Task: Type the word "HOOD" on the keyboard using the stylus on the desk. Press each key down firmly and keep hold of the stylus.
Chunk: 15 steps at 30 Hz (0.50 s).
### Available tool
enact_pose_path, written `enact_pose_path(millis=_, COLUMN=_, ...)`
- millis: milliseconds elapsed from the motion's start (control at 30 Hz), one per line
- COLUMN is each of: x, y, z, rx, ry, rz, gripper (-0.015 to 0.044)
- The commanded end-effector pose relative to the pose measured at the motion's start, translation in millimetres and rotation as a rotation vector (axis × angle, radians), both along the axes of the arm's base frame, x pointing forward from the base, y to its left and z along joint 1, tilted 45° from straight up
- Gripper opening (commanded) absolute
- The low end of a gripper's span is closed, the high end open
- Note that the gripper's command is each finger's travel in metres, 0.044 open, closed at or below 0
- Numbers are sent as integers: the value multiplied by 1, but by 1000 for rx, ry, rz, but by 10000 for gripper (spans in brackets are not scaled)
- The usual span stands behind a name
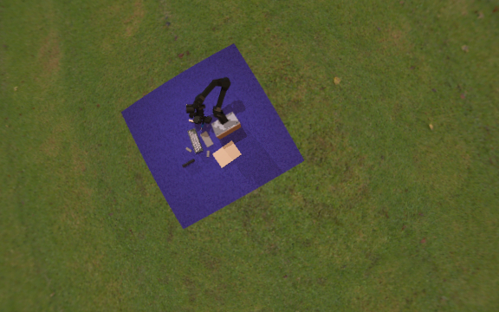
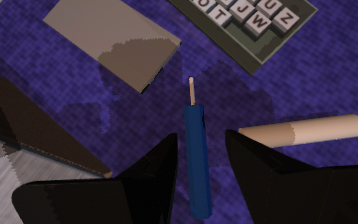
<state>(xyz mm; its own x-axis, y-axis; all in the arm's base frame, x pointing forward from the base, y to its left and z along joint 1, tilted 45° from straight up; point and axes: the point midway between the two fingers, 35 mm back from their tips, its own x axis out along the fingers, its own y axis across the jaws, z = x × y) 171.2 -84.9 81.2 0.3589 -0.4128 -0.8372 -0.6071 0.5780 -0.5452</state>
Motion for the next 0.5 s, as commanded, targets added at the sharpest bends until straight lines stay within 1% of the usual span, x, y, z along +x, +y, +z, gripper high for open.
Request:
enact_pose_path(millis=0, x=-1, y=-2, z=-4, rx=3, ry=5, rz=2, gripper=150)
enact_pose_path(millis=467, x=-1, y=-8, z=-10, rx=3, ry=5, rz=2, gripper=150)
